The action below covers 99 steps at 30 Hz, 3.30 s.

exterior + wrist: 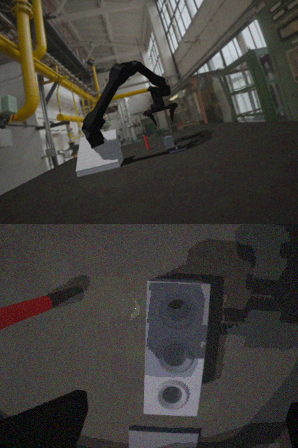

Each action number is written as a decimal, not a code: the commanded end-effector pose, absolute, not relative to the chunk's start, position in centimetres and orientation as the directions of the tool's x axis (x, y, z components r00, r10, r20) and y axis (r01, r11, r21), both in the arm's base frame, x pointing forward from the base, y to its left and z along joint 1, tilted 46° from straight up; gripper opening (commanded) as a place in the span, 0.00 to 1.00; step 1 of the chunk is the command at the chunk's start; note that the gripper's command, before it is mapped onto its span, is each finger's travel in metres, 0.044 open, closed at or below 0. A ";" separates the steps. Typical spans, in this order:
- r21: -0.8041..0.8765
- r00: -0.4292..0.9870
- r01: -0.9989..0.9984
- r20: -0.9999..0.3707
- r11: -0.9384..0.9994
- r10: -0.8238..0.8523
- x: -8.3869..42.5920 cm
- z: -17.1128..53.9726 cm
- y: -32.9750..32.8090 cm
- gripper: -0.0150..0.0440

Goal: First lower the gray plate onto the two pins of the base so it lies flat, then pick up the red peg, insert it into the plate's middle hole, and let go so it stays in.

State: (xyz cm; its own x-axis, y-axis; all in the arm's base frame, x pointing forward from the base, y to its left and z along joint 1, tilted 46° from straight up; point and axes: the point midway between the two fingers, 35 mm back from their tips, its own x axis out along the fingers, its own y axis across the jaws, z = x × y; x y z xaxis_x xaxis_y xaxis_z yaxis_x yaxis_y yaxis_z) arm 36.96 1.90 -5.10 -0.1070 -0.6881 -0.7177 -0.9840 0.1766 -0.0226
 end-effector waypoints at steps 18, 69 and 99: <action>0.000 -0.130 -0.983 -0.704 0.183 -0.698 35.8 -9.3 -2.4 1.00; 0.000 -0.131 -0.983 -0.702 0.183 -0.700 35.0 -12.8 -5.9 0.43; -0.008 -0.113 -0.986 -0.708 0.168 -0.697 36.3 -6.9 0.0 0.25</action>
State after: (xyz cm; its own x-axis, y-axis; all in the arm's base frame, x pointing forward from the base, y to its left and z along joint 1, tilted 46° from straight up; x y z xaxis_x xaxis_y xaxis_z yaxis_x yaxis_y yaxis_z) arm 35.97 -1.01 -7.97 -0.1239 -0.7030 -0.7004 -0.9860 0.1666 0.0072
